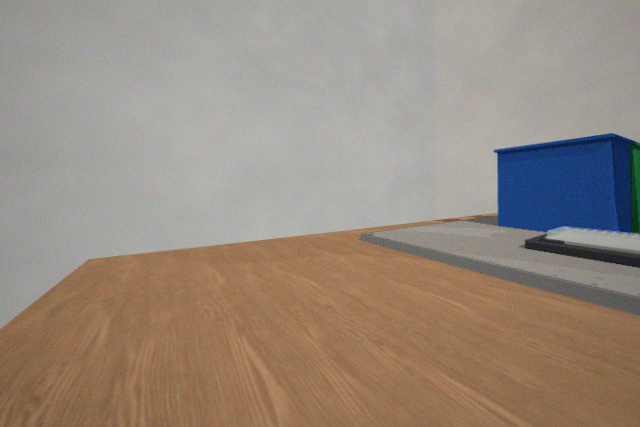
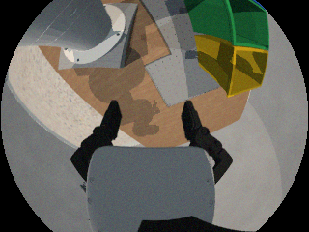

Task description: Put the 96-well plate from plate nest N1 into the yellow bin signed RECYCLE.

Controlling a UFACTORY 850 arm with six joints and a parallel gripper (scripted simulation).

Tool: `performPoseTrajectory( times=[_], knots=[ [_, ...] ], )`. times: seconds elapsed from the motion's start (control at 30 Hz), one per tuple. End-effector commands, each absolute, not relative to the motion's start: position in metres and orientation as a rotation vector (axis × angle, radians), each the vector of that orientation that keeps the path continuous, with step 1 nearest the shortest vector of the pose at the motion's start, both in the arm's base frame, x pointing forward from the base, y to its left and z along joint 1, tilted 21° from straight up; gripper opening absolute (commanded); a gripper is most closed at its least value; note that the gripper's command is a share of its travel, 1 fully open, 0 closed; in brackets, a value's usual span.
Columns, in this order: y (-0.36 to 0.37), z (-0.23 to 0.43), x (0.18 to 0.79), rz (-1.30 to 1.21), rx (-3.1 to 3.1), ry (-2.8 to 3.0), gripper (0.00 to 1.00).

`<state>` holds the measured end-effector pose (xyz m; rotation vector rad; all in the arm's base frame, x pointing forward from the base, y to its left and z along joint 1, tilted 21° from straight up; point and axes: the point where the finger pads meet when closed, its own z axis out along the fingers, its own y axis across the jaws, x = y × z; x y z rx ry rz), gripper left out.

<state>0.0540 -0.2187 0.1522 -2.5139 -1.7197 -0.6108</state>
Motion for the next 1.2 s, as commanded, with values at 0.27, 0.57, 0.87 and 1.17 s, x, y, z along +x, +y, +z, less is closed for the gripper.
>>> performPoseTrajectory(
  times=[0.27, 0.57, 0.87, 1.17],
  knots=[
    [-0.219, 0.153, 0.054, -0.61, -2.515, -1.721, 1.0],
    [-0.219, 0.154, 0.059, -0.605, -2.489, -1.765, 1.0],
    [-0.215, 0.165, 0.088, -0.565, -2.219, -2.144, 1.0],
    [-0.207, 0.174, 0.114, -0.532, -1.969, -2.409, 1.0]
  ],
)
